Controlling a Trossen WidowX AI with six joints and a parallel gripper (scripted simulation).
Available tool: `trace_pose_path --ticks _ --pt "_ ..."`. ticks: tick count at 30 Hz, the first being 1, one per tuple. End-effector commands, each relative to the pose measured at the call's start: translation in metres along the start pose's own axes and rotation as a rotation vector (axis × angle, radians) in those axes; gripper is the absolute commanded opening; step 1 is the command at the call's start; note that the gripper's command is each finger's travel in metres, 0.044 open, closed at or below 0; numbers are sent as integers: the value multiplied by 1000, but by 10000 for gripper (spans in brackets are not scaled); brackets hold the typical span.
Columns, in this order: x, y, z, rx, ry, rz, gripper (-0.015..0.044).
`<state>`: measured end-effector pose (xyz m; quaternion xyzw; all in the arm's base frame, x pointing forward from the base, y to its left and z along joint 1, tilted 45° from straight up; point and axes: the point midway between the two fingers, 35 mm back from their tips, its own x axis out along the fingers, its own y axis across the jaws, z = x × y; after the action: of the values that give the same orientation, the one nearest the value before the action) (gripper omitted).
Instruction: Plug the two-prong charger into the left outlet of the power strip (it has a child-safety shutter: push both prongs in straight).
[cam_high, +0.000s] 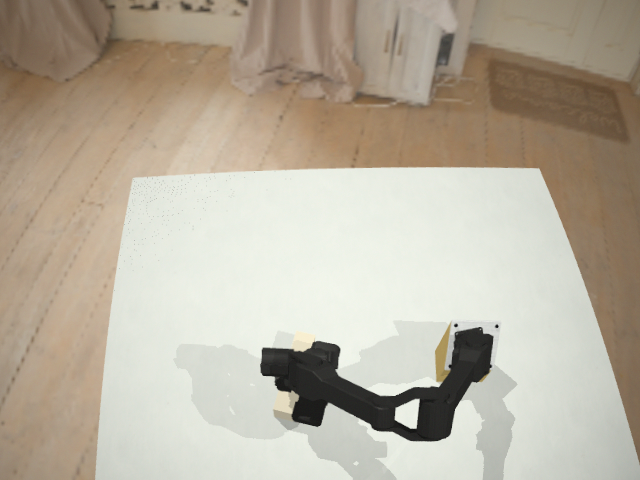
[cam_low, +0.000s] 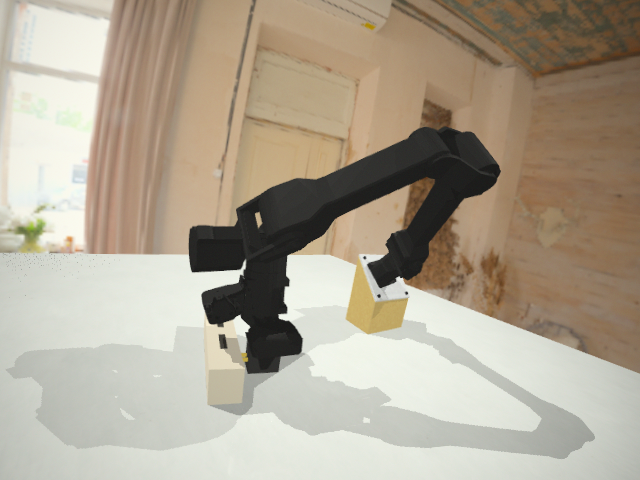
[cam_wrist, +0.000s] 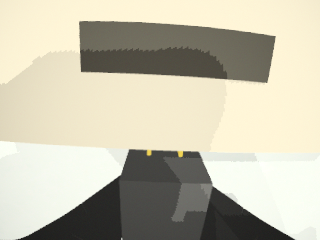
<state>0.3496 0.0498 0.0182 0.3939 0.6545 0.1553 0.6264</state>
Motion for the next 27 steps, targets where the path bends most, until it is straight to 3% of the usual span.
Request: trace_pose_path --ticks 1,27 --pt "-2 3 3 -10 -7 5 0" --pt "-2 2 7 -10 -7 5 0"
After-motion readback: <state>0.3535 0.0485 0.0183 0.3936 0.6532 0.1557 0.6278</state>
